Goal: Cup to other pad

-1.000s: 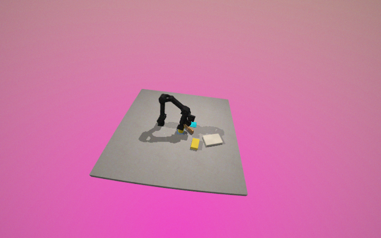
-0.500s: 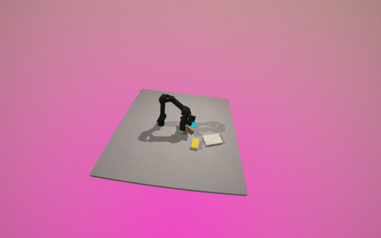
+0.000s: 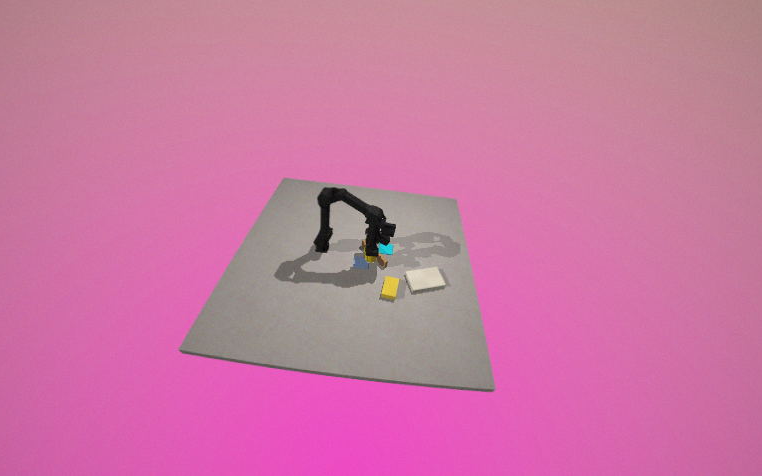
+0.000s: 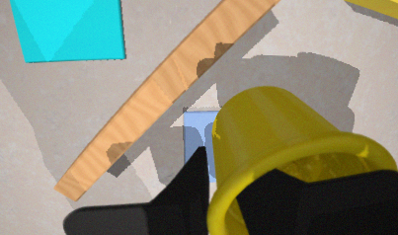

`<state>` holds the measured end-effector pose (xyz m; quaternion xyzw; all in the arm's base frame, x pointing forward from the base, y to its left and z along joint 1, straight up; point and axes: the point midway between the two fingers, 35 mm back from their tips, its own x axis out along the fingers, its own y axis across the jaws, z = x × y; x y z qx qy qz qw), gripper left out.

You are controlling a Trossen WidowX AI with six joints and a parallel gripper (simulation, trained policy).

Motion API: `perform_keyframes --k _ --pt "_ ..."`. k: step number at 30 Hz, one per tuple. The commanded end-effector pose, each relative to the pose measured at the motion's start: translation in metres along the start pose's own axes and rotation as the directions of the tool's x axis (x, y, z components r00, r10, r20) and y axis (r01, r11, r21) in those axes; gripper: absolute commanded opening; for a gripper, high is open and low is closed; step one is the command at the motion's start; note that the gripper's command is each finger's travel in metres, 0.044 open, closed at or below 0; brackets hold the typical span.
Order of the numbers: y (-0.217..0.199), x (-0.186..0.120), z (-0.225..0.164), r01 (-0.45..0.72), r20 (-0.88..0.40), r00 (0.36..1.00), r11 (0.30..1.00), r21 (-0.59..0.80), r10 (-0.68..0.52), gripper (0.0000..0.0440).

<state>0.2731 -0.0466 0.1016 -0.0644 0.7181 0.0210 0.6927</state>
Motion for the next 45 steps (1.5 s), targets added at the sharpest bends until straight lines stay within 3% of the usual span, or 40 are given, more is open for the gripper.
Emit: perform_keyframes --k 1,23,45 --pt "0.004 -0.011 0.011 0.002 0.034 0.999 1.000 -0.006 -0.001 0.0014" --pt "0.056 -0.036 0.074 0.019 0.200 0.980 0.997 -0.072 -0.004 0.0000" --pt "0.117 -0.004 0.097 0.017 0.238 0.971 0.995 -0.102 0.007 0.0003"
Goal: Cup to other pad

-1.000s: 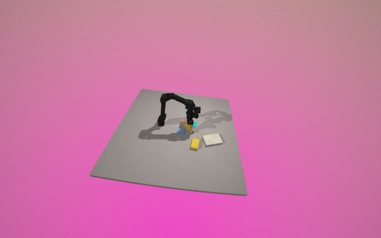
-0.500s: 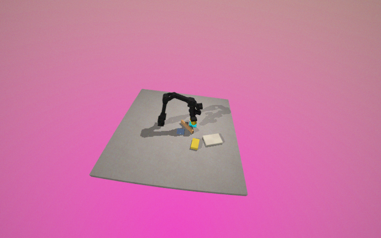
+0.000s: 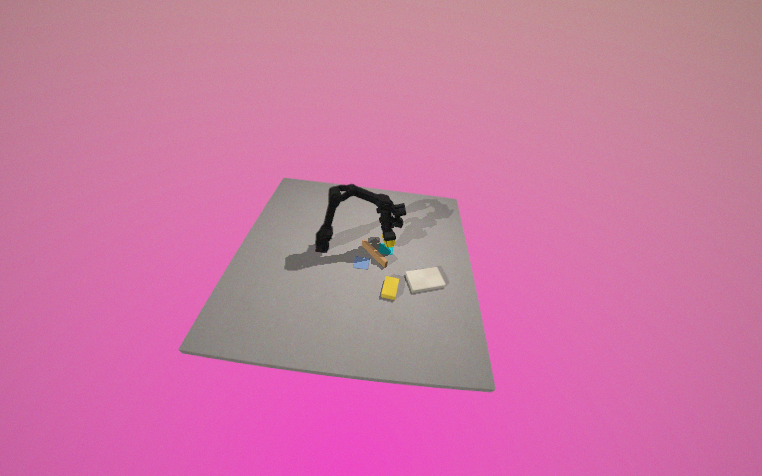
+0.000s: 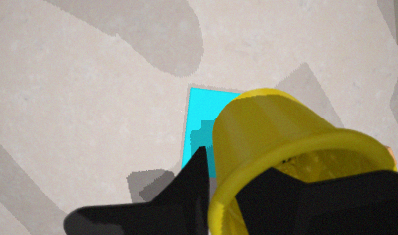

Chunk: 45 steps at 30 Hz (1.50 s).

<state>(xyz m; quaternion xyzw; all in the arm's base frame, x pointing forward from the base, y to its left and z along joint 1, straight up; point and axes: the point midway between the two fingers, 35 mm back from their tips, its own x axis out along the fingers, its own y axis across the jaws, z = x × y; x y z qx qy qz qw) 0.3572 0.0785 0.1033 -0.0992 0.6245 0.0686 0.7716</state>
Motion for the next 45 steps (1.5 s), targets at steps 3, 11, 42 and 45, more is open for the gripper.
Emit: perform_keyframes --k 3,11,42,45 --pt "0.006 0.015 -0.007 0.009 -0.019 1.000 1.000 0.011 -0.008 0.0011" --pt "0.007 0.030 -0.016 0.017 -0.038 0.999 1.000 0.027 -0.015 0.0056" --pt "0.001 -0.037 -0.013 -0.084 0.133 0.989 0.990 0.109 0.070 0.0216" --pt "-0.002 -0.048 -0.011 -0.088 0.156 0.985 0.989 0.118 0.069 0.0259"
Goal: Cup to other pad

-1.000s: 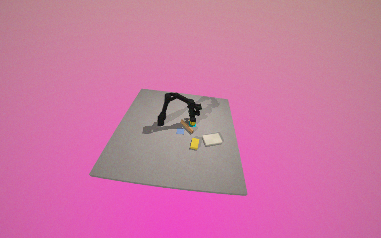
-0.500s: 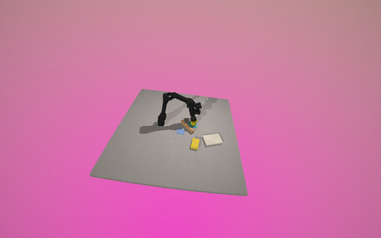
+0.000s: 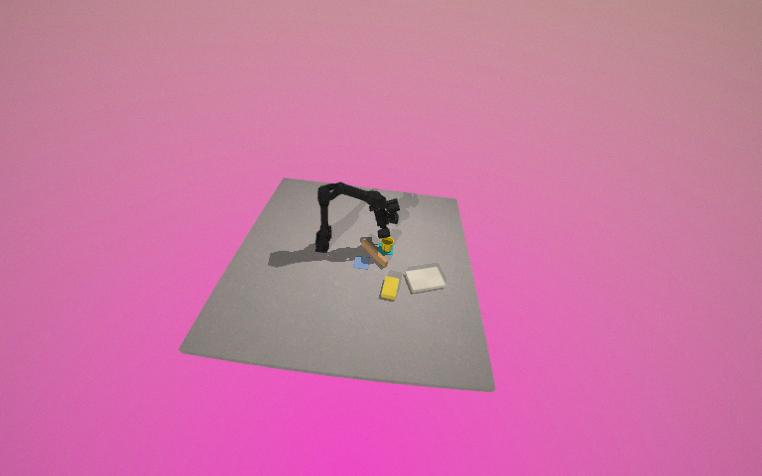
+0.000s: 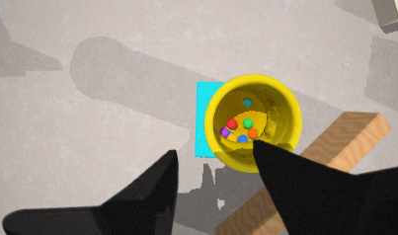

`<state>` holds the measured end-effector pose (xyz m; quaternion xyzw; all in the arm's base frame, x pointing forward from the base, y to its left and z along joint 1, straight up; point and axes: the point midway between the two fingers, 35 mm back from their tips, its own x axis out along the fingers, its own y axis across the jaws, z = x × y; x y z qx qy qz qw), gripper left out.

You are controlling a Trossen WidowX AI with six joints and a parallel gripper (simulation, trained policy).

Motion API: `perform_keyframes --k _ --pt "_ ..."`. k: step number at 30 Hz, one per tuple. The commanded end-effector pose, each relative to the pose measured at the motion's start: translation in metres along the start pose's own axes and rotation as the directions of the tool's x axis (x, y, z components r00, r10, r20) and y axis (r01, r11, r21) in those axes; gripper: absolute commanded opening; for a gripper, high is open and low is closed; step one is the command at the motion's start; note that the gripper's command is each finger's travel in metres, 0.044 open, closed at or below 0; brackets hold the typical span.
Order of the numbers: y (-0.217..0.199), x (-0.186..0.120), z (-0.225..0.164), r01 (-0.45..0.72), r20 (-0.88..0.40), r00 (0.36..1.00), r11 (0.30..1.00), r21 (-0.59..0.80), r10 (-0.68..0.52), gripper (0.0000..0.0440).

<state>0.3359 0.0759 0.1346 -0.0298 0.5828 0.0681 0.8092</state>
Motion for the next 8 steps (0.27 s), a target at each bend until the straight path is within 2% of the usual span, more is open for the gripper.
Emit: perform_keyframes --k 1,8 --pt "-0.001 -0.015 0.006 -0.008 0.037 0.999 1.000 0.019 0.007 0.0281" --pt "-0.008 -0.039 0.014 -0.010 0.085 0.996 0.998 0.057 0.006 0.0440"
